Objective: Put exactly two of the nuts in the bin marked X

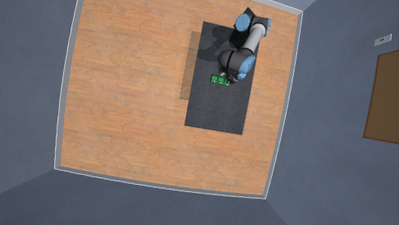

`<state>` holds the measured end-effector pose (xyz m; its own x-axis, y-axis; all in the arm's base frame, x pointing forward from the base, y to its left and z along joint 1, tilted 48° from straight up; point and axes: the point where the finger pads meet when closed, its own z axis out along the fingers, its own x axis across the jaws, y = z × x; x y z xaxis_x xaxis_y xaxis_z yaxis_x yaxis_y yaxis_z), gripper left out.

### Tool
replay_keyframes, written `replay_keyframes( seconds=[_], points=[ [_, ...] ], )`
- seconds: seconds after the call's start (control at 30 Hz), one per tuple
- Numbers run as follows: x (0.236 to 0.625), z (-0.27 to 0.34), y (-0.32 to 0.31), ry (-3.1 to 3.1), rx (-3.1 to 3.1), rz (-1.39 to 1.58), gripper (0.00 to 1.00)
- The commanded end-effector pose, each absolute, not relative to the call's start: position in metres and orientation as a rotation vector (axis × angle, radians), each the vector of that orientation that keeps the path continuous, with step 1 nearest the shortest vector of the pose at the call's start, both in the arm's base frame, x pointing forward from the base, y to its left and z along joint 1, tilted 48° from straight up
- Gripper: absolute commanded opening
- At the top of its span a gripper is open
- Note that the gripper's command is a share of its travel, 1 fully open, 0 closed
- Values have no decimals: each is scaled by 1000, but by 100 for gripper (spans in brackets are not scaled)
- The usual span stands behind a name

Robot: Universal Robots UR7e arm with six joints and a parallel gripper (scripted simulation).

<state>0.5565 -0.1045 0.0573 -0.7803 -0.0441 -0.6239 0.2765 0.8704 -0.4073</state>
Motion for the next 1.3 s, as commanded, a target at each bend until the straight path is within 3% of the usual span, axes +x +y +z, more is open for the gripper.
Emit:
replay_keyframes(
  seconds=[0.0, 0.93, 0.97, 1.27],
  points=[
    [551, 63, -99, 2389, 166, -646, 64],
    [536, 81, -87, 2387, 167, -646, 64],
    [532, 84, -84, 2389, 166, -646, 100],
    [512, 107, -66, 2389, 166, -646, 100]
  ],
)
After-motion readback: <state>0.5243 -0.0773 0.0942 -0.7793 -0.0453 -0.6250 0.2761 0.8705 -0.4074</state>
